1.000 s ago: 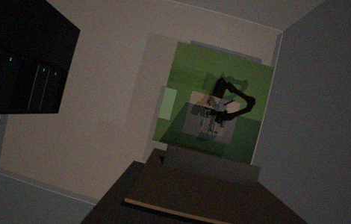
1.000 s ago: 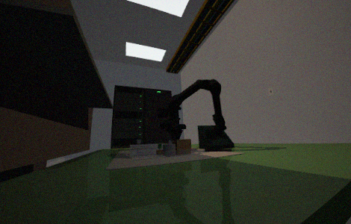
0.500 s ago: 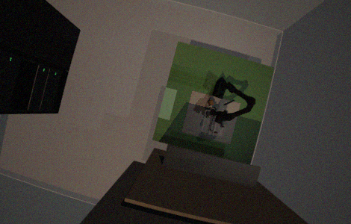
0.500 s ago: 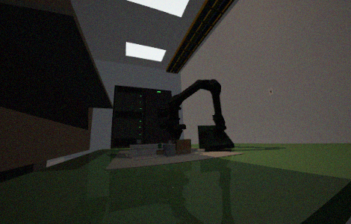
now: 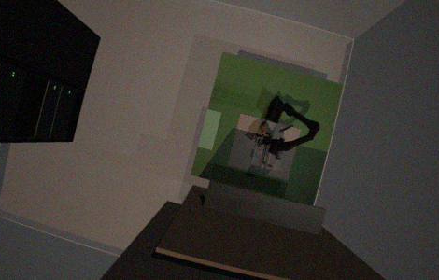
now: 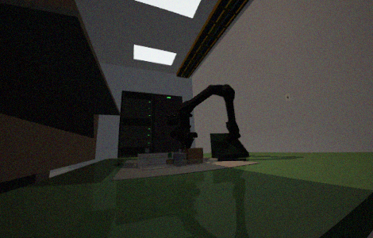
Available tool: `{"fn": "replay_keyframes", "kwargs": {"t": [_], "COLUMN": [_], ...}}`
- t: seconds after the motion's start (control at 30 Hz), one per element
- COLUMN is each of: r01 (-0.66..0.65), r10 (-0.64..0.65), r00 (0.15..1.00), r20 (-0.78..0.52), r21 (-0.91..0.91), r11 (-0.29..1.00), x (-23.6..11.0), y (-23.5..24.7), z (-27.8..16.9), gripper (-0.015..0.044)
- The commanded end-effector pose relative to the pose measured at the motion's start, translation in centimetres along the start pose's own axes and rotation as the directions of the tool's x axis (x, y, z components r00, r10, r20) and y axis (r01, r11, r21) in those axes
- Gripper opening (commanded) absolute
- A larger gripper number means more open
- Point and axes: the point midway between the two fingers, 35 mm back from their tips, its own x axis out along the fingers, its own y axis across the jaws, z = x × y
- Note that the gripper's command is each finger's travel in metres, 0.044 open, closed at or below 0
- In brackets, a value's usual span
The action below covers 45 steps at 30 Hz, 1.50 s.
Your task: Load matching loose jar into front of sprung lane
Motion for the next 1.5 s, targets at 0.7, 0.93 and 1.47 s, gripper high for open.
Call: {"fn": "replay_keyframes", "kwargs": {"t": [0.7,0.93,1.47], "r01": [-0.006,-0.006,-0.006], "r10": [0.006,0.006,0.006], "r00": [1.0,1.0,1.0], "r20": [0.021,0.021,0.021], "r21": [-0.015,-0.015,-0.015], "r11": [1.0,1.0,1.0], "x": [0.8,1.1,1.6], "y": [0.1,0.1,0.2], "z": [0.6,0.6,0.5], "gripper": [0.0,0.0,0.0]}}
